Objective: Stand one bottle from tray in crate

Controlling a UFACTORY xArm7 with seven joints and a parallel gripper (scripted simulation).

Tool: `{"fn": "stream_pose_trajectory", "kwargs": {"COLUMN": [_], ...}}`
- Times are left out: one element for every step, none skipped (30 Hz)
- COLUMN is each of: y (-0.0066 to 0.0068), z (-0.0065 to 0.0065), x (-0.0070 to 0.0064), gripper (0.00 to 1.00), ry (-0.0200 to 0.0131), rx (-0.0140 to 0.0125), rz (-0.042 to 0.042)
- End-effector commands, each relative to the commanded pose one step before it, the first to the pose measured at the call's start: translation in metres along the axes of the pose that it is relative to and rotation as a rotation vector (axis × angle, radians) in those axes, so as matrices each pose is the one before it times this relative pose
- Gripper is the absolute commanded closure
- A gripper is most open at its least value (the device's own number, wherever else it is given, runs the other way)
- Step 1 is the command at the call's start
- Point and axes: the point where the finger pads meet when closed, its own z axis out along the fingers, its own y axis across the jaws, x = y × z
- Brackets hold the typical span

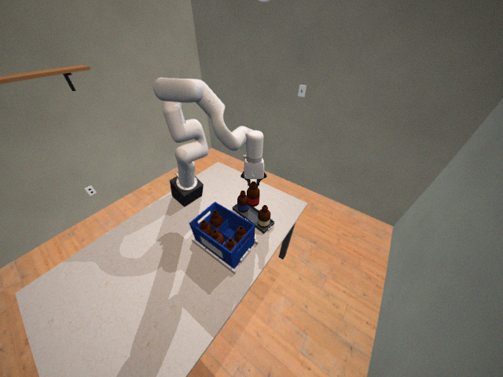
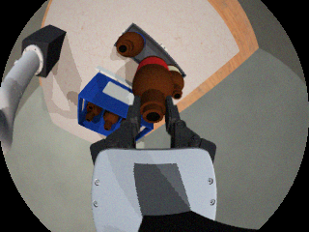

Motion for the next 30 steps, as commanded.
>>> {"fn": "stream_pose_trajectory", "kwargs": {"y": [0.00139, 0.0, 0.0, 0.0, -0.00001, 0.0, 0.0, 0.0, 0.0, 0.0, -0.00001, 0.0, 0.0, 0.0, -0.00001, 0.0, 0.0, 0.0, 0.0, 0.0, 0.0, -0.00001, 0.0, 0.0, 0.0, 0.0, 0.0, -0.00001, 0.0, 0.0], "z": [-0.00397, -0.00081, -0.00086, -0.00091, -0.00096, -0.00101, -0.00105, -0.00109, 0.0, 0.0, -0.00113, -0.00116, -0.00118, -0.0012, -0.00122, -0.00123, -0.00123, -0.00123, -0.00123, -0.00122, -0.0012, -0.00118, -0.00115, -0.00112, -0.00109, 0.0, 0.0, -0.00105, -0.001, -0.00095], "x": [-0.00034, 0.0, 0.0, 0.0, 0.0, 0.0, 0.0, 0.0, 0.0, 0.0, 0.0, 0.0, 0.0, 0.0, 0.0, 0.0, 0.0, 0.0, 0.0, 0.0, 0.0, 0.0, 0.0, 0.0, 0.0, 0.0, 0.0, 0.0, 0.0, 0.0], "gripper": [1.0, 1.0, 1.0, 1.0, 1.0, 1.0, 1.0, 1.0, 1.0, 1.0, 1.0, 1.0, 1.0, 1.0, 1.0, 1.0, 1.0, 1.0, 1.0, 1.0, 1.0, 1.0, 1.0, 1.0, 1.0, 1.0, 1.0, 1.0, 1.0, 1.0], "ry": [-0.0014, 0.0, 0.0, 0.0, 0.0, 0.0, 0.0, 0.0, 0.0, 0.0, 0.0, 0.0, 0.0, 0.0, 0.0, 0.0, 0.0, 0.0, 0.0, 0.0, 0.0, 0.0, 0.0, 0.0, 0.0, 0.0, 0.0, 0.0, 0.0, 0.0], "rx": [-0.004, 0.0, 0.0, 0.0, 0.0, 0.0, 0.0, 0.0, 0.0, 0.0, 0.0, 0.0, 0.0, 0.0, 0.0, 0.0, 0.0, 0.0, 0.0, 0.0, 0.0, 0.0, 0.0, 0.0, 0.0, 0.0, 0.0, 0.0, 0.0, 0.0], "rz": [-0.00024, 0.0, 0.0, 0.0, 0.0, 0.0, 0.0, 0.0, 0.0, 0.0, 0.0, 0.0, 0.0, 0.0, 0.0, 0.0, 0.0, 0.0, 0.0, 0.0, 0.0, 0.0, 0.0, 0.0, 0.0, 0.0, 0.0, 0.0, 0.0, 0.0]}}
